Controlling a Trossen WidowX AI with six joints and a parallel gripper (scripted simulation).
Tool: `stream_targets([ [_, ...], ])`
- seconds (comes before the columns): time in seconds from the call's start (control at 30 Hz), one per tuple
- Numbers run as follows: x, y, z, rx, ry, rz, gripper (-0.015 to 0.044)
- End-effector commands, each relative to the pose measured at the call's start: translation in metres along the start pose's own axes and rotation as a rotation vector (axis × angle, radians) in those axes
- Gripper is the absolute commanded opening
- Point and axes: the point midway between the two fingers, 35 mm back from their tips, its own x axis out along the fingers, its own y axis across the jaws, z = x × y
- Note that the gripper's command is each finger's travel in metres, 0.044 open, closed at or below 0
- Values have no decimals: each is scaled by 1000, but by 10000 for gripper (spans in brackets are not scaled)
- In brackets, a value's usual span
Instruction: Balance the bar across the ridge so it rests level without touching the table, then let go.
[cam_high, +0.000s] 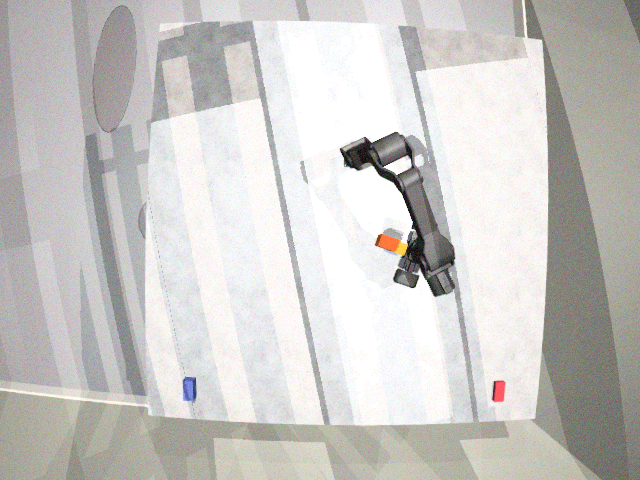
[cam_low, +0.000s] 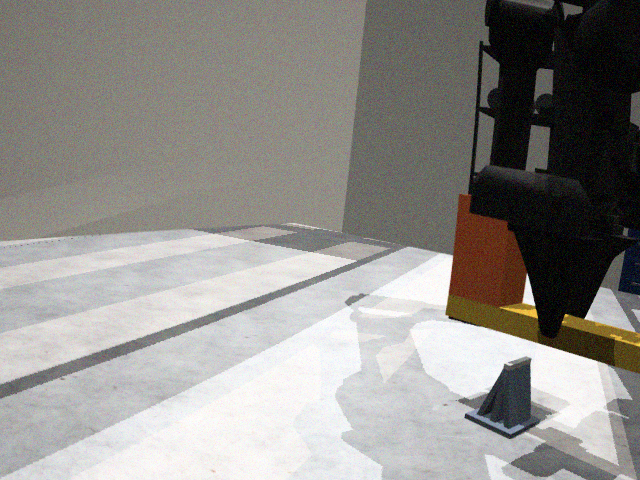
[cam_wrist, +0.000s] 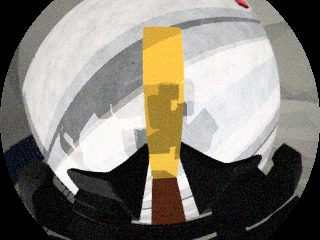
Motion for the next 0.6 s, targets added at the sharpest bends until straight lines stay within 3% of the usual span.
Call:
stream_targets([
  [0.0, 7, -1, 0, 3, 0, -4, 0],
  [0.57, 15, 0, -1, 3, 0, -4, 0],
])
